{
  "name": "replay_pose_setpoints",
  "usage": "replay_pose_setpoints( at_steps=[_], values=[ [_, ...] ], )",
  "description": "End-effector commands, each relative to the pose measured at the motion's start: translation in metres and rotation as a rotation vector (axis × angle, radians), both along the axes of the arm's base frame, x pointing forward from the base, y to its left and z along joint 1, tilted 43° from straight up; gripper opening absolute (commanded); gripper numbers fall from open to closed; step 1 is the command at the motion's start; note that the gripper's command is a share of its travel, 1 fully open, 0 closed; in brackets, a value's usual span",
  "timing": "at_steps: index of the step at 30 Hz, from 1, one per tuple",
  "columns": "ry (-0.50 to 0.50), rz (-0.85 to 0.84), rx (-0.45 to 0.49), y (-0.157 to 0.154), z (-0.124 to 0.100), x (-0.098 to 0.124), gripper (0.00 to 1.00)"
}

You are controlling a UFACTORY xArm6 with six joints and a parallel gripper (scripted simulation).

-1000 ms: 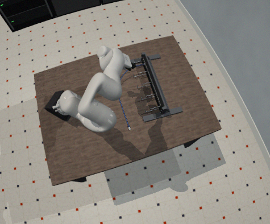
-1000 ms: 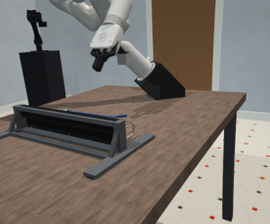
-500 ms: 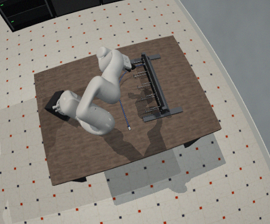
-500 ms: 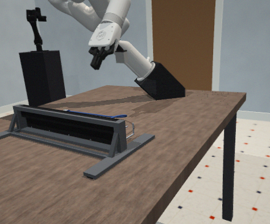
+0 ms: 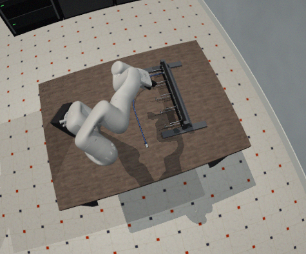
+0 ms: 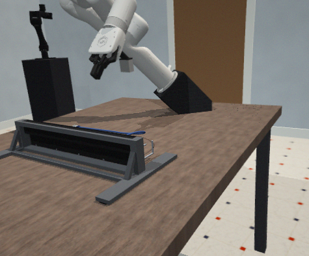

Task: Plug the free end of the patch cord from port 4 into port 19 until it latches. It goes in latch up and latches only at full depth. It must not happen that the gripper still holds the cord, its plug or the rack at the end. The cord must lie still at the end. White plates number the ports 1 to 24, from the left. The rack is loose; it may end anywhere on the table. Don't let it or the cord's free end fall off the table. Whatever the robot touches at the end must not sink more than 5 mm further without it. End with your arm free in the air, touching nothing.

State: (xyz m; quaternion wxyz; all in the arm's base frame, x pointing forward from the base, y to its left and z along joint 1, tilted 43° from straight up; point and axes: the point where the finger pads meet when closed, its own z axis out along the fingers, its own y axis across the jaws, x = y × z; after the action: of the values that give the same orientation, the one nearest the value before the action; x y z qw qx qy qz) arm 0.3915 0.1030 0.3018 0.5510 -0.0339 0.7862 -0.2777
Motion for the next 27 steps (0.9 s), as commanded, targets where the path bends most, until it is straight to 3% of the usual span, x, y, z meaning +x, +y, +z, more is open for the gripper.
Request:
replay_pose_setpoints(
  at_steps=[1,16,27],
  values=[
    [0.003,0.008,0.004,-0.020,0.013,-0.007,0.00],
    [0.003,0.008,0.004,-0.029,0.017,-0.007,0.00],
    [0.003,0.008,0.004,-0.047,0.006,0.033,0.00]
  ],
)
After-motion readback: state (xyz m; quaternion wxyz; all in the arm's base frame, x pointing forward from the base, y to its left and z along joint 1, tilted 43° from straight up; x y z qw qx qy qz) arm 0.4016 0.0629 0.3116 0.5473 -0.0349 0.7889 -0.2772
